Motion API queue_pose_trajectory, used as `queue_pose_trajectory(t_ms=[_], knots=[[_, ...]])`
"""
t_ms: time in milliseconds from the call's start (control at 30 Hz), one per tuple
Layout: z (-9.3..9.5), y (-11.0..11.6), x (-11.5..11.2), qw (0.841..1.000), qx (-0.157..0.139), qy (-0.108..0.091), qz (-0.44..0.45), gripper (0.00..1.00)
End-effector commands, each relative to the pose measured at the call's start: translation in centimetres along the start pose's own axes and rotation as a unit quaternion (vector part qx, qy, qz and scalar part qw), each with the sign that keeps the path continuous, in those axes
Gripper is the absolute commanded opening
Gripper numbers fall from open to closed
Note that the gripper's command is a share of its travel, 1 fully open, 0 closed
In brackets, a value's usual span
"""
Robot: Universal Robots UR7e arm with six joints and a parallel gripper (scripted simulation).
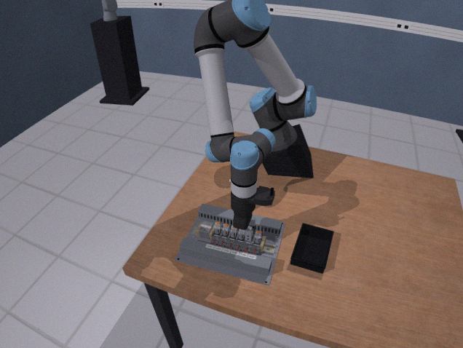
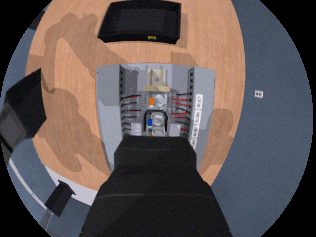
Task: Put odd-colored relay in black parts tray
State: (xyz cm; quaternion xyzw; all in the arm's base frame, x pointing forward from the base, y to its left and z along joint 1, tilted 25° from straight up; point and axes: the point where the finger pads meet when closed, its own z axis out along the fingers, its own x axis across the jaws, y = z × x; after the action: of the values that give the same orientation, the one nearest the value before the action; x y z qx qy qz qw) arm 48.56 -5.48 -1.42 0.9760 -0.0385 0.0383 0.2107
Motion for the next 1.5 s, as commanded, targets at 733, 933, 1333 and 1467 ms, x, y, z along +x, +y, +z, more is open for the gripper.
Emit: queue_pose_trajectory(t_ms=[733,933,1333,1467], knots=[[0.0,-0.1,-0.3,1.000,0.000,-0.008,-0.002,0.00],[-0.4,-0.1,-0.2,1.000,0.000,-0.008,-0.002,0.00],[-1.6,-0.2,-0.1,1.000,0.000,-0.008,-0.002,0.00],[-2.2,-0.2,-0.1,1.000,0.000,-0.008,-0.002,0.00]])
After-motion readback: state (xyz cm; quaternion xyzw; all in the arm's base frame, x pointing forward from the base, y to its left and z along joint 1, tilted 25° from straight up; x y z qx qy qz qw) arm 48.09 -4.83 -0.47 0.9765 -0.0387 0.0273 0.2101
